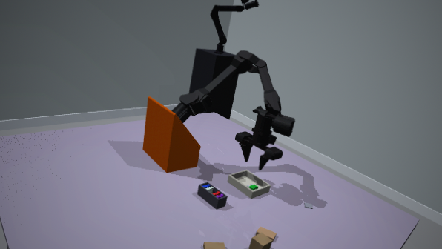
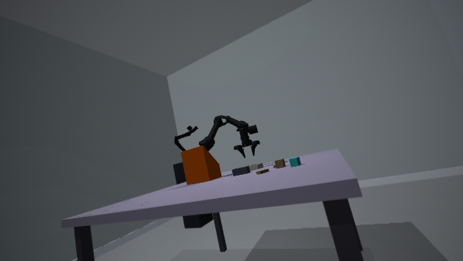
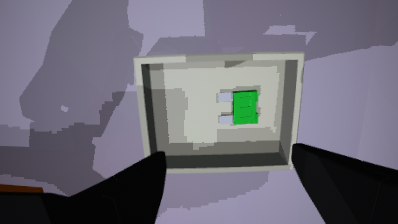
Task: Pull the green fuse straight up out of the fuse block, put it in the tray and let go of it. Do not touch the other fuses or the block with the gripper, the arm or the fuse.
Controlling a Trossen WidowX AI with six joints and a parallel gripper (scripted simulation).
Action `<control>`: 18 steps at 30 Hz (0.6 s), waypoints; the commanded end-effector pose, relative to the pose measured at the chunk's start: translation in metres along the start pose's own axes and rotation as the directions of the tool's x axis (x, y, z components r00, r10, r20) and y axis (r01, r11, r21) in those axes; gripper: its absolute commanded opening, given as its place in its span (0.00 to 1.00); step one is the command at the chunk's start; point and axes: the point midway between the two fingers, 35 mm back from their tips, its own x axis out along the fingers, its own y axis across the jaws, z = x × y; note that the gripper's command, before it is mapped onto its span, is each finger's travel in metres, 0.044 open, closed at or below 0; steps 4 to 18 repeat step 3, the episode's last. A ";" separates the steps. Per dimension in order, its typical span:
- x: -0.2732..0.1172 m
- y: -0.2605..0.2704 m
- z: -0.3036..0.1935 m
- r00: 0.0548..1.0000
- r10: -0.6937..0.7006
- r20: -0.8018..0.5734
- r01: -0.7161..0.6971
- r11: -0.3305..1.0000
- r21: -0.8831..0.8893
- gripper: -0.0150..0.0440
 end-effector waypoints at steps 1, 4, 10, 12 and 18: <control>0.000 0.000 0.000 1.000 0.000 0.000 0.000 1.000 0.001 0.81; 0.000 0.000 0.000 1.000 0.000 0.000 0.000 1.000 0.001 0.81; 0.000 0.000 0.000 1.000 0.000 0.000 0.000 1.000 0.001 0.81; 0.000 0.000 0.000 1.000 0.000 0.000 0.000 1.000 0.001 0.81; 0.000 0.000 0.000 1.000 0.000 0.000 0.000 1.000 0.001 0.81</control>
